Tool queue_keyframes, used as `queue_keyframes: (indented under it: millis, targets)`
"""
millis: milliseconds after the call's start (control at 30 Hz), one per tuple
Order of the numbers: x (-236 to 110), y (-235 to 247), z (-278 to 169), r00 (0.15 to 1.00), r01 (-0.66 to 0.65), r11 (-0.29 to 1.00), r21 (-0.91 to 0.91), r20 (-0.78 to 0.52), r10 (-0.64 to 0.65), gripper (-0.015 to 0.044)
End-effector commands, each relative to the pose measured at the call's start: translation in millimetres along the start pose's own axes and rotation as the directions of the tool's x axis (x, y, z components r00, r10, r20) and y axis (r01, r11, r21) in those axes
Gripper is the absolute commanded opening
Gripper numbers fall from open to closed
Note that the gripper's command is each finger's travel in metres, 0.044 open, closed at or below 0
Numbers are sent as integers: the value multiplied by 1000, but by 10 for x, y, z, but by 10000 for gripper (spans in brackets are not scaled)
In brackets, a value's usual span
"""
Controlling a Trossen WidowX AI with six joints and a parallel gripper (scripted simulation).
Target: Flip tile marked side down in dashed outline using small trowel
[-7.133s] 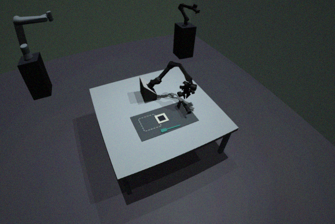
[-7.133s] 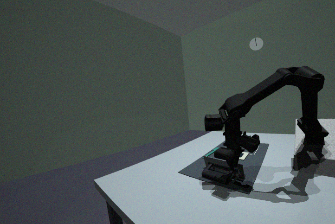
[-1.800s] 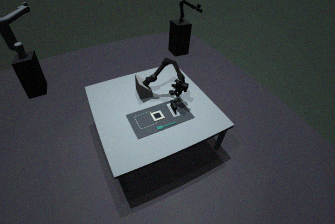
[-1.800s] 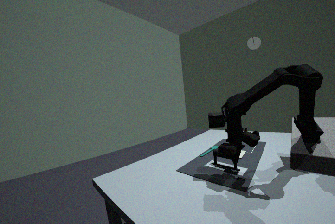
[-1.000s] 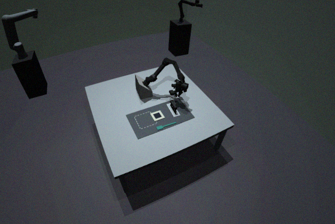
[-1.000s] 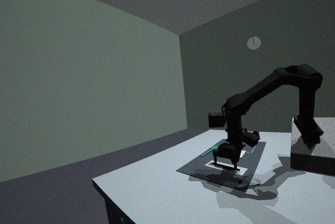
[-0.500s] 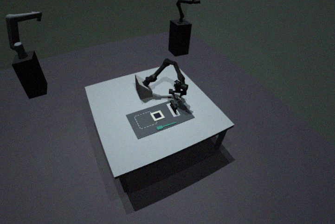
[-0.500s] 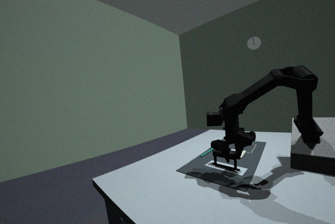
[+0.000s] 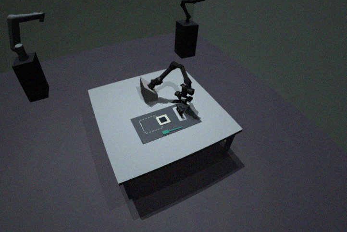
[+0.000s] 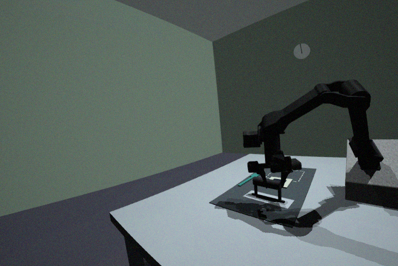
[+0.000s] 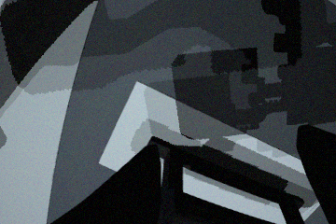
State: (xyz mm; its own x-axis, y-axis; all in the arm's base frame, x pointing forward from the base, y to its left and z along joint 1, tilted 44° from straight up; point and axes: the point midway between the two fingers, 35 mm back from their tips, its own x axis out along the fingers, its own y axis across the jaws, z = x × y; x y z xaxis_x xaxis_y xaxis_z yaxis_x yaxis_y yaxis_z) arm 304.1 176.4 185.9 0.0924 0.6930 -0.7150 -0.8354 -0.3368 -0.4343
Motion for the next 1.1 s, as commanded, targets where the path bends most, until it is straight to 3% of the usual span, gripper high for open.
queue_keyframes:
  millis: [0, 500, 1067]
  targets:
    - [-18, -24, -59, 1000, 0, 987, 161, 3, -1, 270]
    - [-63, -71, -276, 1000, 1, 776, 630, 0, -1, 270]
    - [-123, -109, -530, 1000, 3, 294, 956, -2, -3, 270]
